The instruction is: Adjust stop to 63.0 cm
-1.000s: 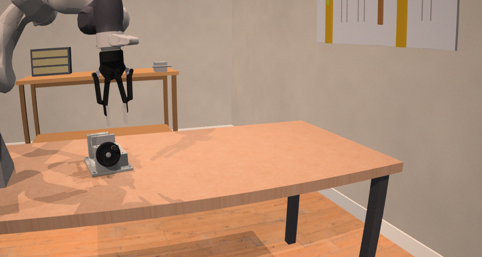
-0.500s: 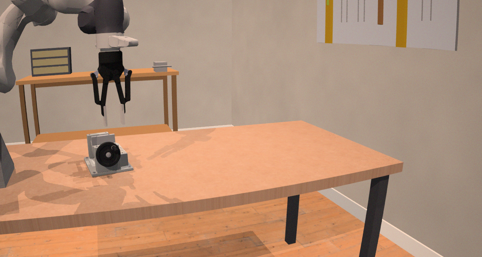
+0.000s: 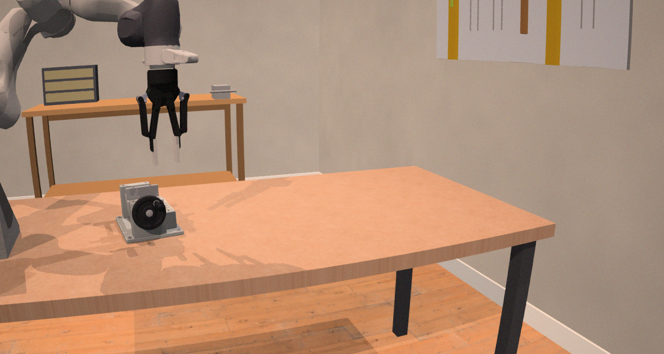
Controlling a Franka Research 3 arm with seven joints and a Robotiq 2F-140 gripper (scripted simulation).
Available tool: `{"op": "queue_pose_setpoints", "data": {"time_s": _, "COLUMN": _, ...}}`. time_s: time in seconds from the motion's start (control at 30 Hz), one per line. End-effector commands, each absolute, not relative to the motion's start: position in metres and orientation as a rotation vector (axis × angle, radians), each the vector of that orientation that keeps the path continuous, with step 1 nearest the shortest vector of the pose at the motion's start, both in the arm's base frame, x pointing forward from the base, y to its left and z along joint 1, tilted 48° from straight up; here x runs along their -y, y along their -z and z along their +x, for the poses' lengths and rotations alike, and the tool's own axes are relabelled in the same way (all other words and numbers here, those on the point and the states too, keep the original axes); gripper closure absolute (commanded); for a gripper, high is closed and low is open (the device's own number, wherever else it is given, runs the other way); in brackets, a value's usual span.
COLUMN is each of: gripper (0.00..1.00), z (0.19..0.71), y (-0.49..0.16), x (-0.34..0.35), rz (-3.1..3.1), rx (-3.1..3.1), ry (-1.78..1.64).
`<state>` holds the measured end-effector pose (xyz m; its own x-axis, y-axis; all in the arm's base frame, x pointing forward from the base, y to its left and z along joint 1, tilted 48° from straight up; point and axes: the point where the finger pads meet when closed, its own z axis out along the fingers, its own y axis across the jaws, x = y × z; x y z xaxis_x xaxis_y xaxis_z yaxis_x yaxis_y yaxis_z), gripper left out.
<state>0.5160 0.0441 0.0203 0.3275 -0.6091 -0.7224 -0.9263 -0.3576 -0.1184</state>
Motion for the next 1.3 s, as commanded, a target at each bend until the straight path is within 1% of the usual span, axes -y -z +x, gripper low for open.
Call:
{"op": "queue_pose_setpoints", "data": {"time_s": 0.0, "gripper": 0.67, "z": 0.518, "y": -0.033, "x": -0.058, "rz": -2.034, "rx": -1.41, "ry": -0.826}}
{"op": "queue_pose_setpoints", "data": {"time_s": 0.33, "gripper": 0.67, "z": 0.513, "y": -0.017, "x": -0.076, "rz": -2.034, "rx": -1.41, "ry": -0.826}}
{"op": "queue_pose_setpoints", "data": {"time_s": 1.27, "gripper": 0.67, "z": 0.513, "y": -0.016, "x": -0.076, "rz": -2.034, "rx": -1.41, "ry": -0.826}}
